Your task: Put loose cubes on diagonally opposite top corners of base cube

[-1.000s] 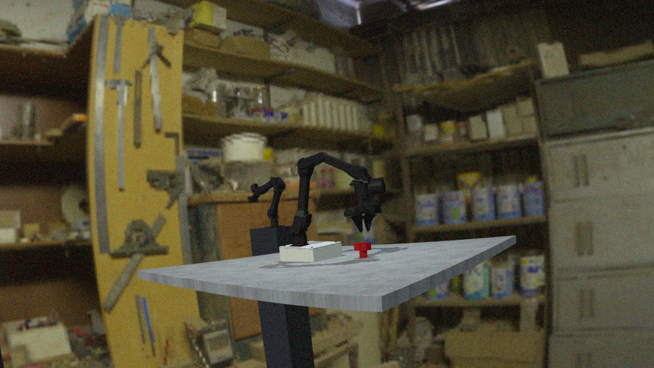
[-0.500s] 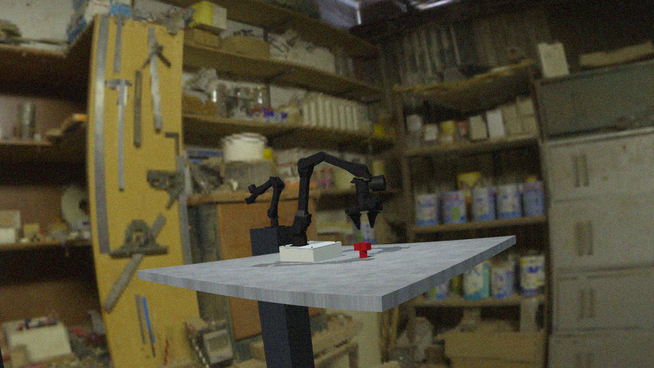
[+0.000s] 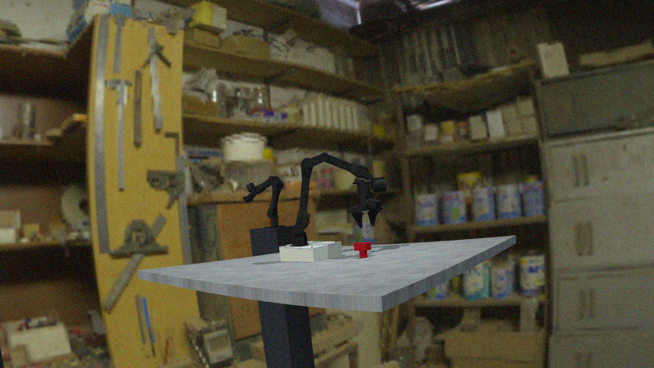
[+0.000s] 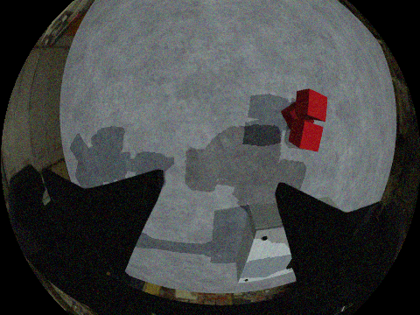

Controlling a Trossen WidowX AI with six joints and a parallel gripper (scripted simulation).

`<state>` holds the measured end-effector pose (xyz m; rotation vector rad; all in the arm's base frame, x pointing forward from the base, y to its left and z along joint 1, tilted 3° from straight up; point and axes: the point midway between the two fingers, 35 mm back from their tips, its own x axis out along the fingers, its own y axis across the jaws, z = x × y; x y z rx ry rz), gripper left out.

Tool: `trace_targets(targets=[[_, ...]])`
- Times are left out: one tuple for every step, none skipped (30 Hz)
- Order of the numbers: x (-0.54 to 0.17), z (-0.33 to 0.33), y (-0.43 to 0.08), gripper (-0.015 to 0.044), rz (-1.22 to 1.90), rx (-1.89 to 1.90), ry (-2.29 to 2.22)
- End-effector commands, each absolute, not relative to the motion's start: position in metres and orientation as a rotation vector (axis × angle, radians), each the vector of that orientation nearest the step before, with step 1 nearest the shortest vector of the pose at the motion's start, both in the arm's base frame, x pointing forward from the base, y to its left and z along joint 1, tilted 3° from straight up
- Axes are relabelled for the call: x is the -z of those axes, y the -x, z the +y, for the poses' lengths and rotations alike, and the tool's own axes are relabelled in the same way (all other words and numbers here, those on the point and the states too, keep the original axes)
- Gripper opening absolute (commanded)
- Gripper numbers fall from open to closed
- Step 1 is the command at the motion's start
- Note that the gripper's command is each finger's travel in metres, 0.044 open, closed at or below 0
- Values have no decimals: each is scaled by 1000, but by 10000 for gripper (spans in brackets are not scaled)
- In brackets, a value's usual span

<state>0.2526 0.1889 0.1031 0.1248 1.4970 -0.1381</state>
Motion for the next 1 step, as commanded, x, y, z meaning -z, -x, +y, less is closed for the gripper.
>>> trace_targets(targets=[[-103,189,-251,400,1499,145,-126]])
